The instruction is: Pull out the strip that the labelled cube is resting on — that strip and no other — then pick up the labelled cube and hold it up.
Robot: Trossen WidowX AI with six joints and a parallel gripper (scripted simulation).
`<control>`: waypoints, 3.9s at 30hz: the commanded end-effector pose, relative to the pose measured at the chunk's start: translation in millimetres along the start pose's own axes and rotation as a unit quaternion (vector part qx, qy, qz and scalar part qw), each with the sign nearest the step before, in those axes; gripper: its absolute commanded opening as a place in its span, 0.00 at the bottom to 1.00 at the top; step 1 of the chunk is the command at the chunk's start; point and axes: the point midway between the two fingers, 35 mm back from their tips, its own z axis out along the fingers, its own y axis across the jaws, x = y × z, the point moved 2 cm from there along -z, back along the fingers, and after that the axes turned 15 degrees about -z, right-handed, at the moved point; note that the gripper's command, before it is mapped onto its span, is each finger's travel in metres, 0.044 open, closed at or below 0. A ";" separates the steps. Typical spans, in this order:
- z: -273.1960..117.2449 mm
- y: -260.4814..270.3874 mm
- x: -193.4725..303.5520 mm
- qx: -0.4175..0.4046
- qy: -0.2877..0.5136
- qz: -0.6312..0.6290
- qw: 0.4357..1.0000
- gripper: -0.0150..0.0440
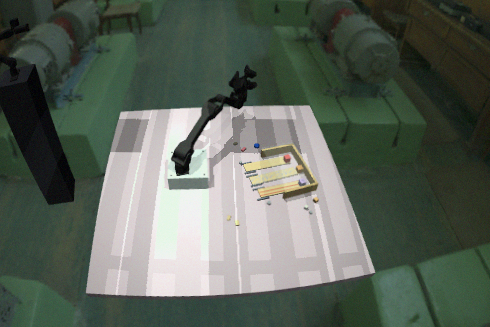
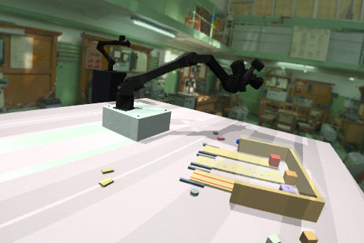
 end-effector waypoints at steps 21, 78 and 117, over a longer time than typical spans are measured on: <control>-213.0 181.3 -66.9 0.245 -0.332 -0.469 0.781 0.93; -618.0 163.1 -45.4 0.854 -0.001 -0.298 0.426 0.25; -669.9 111.8 -81.4 0.850 0.060 -0.239 0.465 0.25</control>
